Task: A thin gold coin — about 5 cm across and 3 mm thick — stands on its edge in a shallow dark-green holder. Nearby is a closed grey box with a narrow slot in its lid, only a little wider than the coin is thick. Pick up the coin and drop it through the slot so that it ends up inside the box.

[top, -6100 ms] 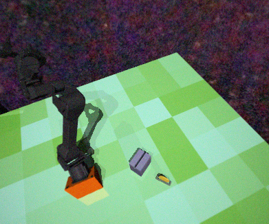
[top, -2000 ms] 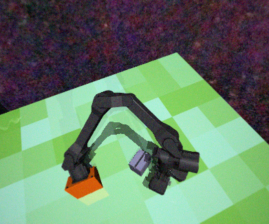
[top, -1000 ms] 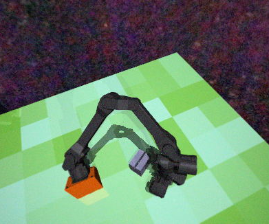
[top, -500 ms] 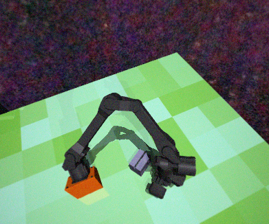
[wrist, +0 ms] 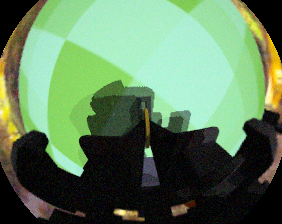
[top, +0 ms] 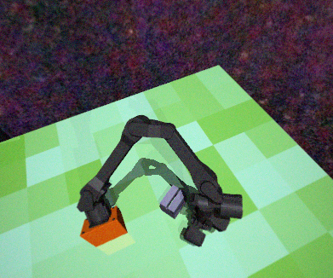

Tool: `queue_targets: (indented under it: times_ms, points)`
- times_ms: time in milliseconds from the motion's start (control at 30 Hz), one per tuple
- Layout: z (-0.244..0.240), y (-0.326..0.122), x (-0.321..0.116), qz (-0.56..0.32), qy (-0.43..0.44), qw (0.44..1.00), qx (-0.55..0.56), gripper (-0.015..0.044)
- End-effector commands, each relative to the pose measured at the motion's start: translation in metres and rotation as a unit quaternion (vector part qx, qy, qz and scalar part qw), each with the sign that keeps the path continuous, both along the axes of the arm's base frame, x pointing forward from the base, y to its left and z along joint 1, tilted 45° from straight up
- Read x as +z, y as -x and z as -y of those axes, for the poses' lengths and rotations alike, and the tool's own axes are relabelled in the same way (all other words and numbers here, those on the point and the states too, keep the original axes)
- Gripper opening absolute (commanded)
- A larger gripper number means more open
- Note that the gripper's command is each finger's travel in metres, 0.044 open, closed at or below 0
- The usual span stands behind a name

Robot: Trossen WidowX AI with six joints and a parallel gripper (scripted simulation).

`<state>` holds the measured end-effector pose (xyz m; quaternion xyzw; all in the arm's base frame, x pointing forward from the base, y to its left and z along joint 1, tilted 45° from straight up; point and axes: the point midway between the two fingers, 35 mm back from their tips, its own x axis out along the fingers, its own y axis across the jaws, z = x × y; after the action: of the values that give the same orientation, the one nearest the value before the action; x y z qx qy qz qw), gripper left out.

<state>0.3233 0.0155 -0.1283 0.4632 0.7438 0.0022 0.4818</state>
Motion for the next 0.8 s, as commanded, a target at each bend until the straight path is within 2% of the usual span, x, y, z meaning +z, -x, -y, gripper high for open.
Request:
queue_targets:
  times_ms: [0,767]
  points:
    - [0.007,-0.003,0.006,0.003,0.001,1.000,0.001,0.0000]
    - [0.048,-0.010,0.047,0.003,0.003,1.000,0.000,0.0000]
